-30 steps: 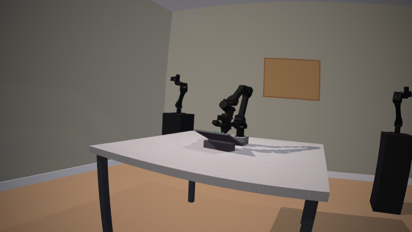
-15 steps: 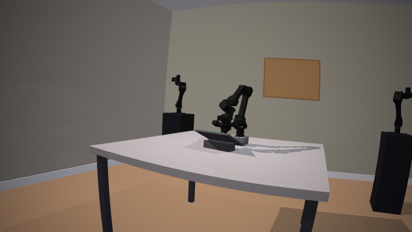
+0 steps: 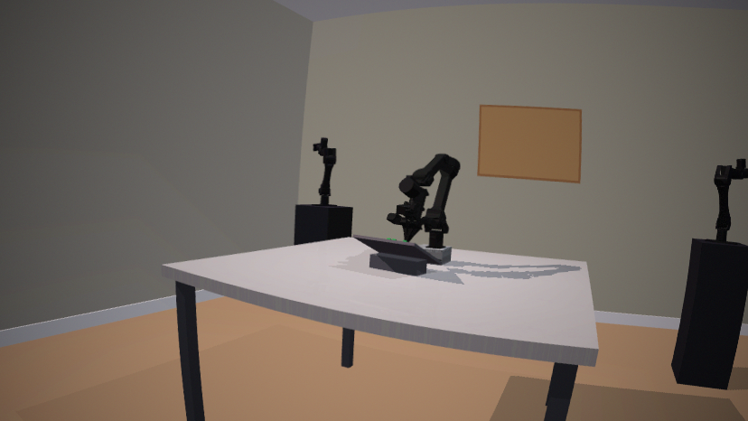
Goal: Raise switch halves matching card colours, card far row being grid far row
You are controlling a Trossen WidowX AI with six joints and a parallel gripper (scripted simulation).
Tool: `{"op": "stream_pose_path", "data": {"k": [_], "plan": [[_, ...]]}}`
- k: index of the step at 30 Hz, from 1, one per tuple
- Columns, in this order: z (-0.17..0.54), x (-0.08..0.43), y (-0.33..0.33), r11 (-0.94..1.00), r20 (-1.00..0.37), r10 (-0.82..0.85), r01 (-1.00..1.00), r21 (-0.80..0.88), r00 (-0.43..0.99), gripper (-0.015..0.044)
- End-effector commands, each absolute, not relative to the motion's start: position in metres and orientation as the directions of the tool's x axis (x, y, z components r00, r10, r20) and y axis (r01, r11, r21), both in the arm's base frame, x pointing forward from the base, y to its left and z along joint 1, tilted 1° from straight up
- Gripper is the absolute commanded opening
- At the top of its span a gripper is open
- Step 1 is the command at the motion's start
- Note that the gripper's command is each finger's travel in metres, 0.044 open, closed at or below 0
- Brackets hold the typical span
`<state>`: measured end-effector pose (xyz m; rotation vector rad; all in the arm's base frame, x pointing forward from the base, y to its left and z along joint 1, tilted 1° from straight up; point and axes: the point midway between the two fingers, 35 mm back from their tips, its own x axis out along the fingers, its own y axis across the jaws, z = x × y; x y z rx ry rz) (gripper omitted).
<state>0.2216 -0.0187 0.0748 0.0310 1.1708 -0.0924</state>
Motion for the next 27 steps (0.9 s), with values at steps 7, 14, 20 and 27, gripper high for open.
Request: {"op": "stream_pose_path", "data": {"k": [7, 14, 20, 27], "plan": [[0.111, 0.209, -0.007, 0.996, -0.912, -0.054, 0.088, -0.020, 0.406, 0.0000], [0.104, 0.196, 0.028, 0.996, -0.912, -0.051, 0.088, -0.017, 0.408, 0.0000], [0.072, 0.211, 0.026, 0.996, -0.922, -0.050, 0.088, -0.017, 0.385, 0.0000], [0.063, 0.215, 0.026, 0.996, -0.922, -0.050, 0.088, -0.017, 0.385, 0.0000]]}}
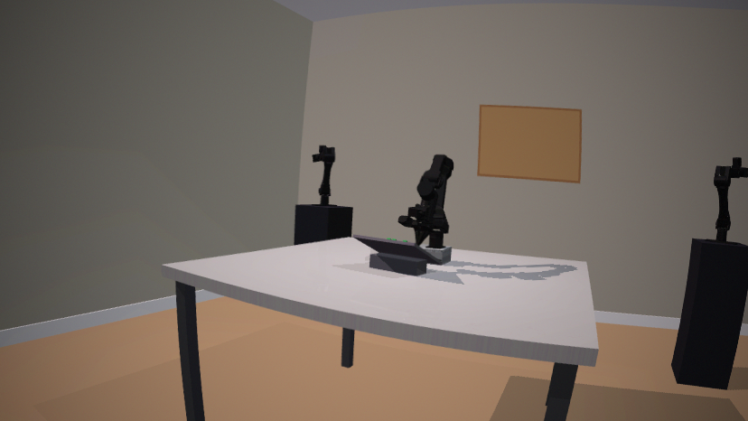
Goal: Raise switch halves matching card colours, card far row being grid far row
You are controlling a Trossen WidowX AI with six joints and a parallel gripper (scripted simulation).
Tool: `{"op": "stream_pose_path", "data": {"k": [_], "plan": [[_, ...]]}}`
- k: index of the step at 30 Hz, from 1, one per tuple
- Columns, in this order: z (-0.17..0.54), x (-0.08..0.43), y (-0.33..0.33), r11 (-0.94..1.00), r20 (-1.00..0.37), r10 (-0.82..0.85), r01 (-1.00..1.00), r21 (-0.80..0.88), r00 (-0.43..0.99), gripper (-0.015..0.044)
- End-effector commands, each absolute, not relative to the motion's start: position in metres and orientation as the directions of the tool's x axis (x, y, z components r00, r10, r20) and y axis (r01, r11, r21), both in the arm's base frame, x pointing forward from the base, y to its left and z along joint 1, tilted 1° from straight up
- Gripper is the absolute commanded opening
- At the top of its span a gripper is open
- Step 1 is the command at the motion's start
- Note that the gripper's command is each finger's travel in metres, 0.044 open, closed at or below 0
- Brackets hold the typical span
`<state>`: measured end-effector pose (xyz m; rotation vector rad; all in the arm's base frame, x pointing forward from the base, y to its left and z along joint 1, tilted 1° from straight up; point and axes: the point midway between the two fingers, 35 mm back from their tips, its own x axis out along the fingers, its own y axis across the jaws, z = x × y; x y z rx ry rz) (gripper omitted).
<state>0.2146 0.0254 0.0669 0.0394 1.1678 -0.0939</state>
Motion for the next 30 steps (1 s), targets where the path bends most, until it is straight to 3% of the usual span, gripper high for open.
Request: {"op": "stream_pose_path", "data": {"k": [1, 30], "plan": [[0.062, 0.215, 0.026, 0.996, -0.922, -0.050, 0.088, -0.017, 0.385, 0.0000], [0.050, 0.221, 0.025, 0.996, -0.921, -0.050, 0.088, -0.017, 0.385, 0.0000]]}}
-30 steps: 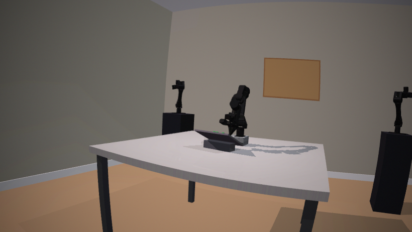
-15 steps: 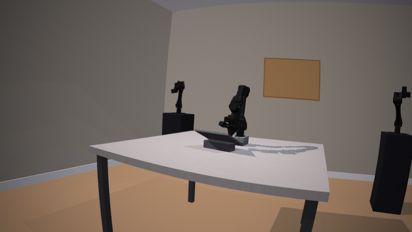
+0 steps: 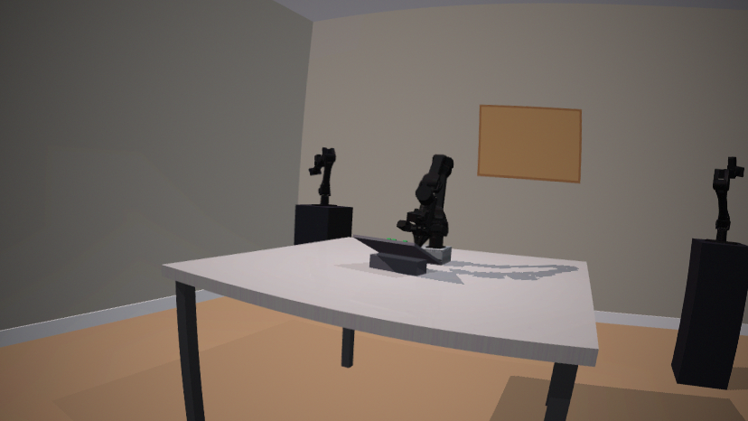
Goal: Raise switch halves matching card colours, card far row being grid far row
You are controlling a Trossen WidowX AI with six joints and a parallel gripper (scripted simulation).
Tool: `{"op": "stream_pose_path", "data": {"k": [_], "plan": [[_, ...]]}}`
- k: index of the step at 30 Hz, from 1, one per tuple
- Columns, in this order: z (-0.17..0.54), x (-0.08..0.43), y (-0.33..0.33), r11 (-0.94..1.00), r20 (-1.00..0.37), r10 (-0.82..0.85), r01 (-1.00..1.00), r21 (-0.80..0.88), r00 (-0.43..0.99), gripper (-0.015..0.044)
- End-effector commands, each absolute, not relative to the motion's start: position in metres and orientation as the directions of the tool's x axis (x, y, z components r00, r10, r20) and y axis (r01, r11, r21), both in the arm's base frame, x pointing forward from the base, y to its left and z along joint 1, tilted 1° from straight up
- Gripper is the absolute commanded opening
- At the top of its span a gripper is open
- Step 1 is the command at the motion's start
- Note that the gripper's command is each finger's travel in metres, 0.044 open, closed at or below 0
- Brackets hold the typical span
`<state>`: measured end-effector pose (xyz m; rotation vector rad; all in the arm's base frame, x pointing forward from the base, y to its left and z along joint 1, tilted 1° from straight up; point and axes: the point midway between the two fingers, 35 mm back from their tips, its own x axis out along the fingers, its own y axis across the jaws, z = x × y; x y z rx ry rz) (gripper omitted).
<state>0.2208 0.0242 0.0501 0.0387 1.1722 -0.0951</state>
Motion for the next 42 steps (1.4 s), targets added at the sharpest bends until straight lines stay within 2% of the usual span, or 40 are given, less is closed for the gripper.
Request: {"op": "stream_pose_path", "data": {"k": [1, 39, 42], "plan": [[0.050, 0.221, 0.025, 0.996, -0.921, -0.050, 0.088, -0.017, 0.385, 0.0000], [0.045, 0.223, 0.025, 0.996, -0.921, -0.050, 0.088, -0.017, 0.385, 0.0000], [0.063, 0.217, 0.026, 0.996, -0.919, -0.054, 0.093, -0.019, 0.391, 0.0000]]}}
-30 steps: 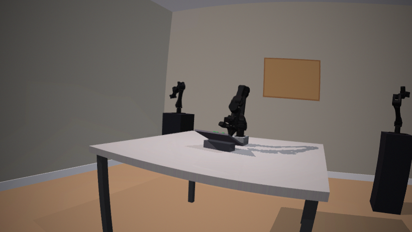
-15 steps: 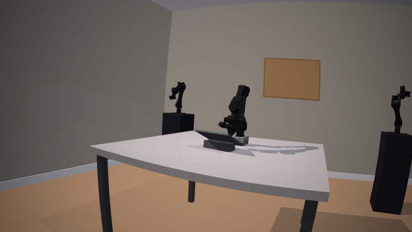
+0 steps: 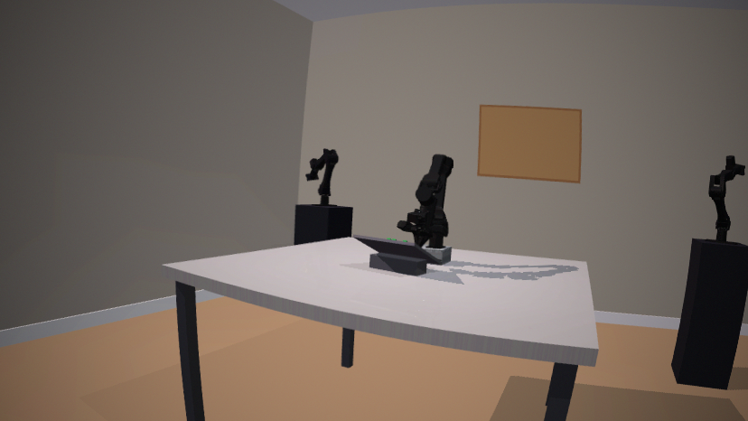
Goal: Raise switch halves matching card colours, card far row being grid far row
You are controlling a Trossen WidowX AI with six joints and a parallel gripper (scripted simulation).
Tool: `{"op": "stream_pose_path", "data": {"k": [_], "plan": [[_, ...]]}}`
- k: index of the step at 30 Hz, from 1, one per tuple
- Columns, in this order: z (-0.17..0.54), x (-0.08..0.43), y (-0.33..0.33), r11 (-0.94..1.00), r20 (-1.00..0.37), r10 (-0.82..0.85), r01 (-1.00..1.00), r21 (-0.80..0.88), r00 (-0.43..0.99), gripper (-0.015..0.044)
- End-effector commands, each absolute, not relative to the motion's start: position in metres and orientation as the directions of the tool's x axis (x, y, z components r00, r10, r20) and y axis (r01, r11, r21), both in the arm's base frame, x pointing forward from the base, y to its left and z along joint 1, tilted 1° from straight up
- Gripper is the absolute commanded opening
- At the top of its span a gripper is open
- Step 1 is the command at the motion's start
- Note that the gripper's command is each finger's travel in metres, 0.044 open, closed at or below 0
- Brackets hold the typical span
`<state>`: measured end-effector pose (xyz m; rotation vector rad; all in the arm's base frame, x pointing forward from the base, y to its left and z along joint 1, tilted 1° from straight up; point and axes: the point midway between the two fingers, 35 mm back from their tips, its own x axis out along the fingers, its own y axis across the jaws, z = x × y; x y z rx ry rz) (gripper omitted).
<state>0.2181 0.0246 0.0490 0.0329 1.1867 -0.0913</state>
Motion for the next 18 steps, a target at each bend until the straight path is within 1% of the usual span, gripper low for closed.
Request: {"op": "stream_pose_path", "data": {"k": [1, 4, 8, 18], "plan": [[0.075, 0.212, 0.027, 0.996, -0.917, -0.053, 0.091, -0.018, 0.396, 0.0000], [0.102, 0.197, 0.028, 0.996, -0.912, -0.051, 0.088, -0.017, 0.407, 0.0000], [0.104, 0.196, 0.027, 0.996, -0.912, -0.051, 0.088, -0.017, 0.407, 0.0000], [0.098, 0.175, -0.032, 0.996, -0.913, -0.056, 0.088, -0.022, 0.404, 0.0000]]}}
